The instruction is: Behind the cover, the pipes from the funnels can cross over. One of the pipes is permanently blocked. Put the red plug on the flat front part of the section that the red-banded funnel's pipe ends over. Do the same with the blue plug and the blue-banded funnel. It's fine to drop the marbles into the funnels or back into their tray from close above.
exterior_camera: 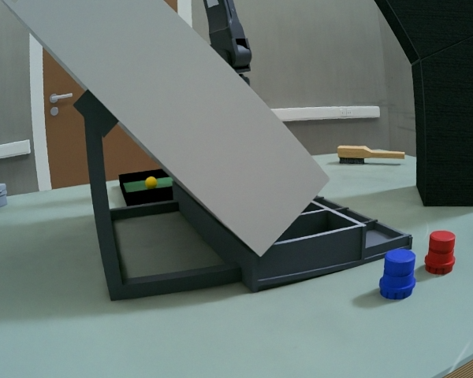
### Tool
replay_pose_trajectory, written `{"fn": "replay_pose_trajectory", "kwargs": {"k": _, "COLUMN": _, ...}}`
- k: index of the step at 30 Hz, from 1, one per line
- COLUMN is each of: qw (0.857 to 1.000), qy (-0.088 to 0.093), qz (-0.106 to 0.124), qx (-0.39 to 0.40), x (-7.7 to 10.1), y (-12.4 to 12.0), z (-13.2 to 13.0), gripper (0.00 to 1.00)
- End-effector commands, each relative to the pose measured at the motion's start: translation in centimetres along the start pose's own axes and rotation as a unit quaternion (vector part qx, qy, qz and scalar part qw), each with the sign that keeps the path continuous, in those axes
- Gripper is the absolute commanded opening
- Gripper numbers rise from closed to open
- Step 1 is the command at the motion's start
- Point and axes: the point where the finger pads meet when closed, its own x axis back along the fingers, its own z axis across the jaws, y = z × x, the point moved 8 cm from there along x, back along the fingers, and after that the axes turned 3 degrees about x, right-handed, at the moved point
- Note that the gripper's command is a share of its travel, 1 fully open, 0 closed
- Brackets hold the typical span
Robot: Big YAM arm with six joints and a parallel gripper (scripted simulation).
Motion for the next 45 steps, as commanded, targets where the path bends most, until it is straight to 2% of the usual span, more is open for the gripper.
{"fn": "replay_pose_trajectory", "kwargs": {"k": 1, "qw": 1.000, "qy": -0.002, "qz": -0.002, "qx": 0.000, "x": 2.1, "y": 0.1, "z": -0.1, "gripper": 0.00}}
{"fn": "replay_pose_trajectory", "kwargs": {"k": 14, "qw": 1.000, "qy": 0.001, "qz": -0.003, "qx": 0.002, "x": 14.3, "y": 0.2, "z": -0.1, "gripper": 0.00}}
{"fn": "replay_pose_trajectory", "kwargs": {"k": 33, "qw": 1.000, "qy": -0.002, "qz": -0.005, "qx": 0.003, "x": 14.2, "y": 0.3, "z": -0.3, "gripper": 0.00}}
{"fn": "replay_pose_trajectory", "kwargs": {"k": 45, "qw": 1.000, "qy": -0.010, "qz": -0.012, "qx": 0.003, "x": 14.3, "y": 0.2, "z": -0.3, "gripper": 0.00}}
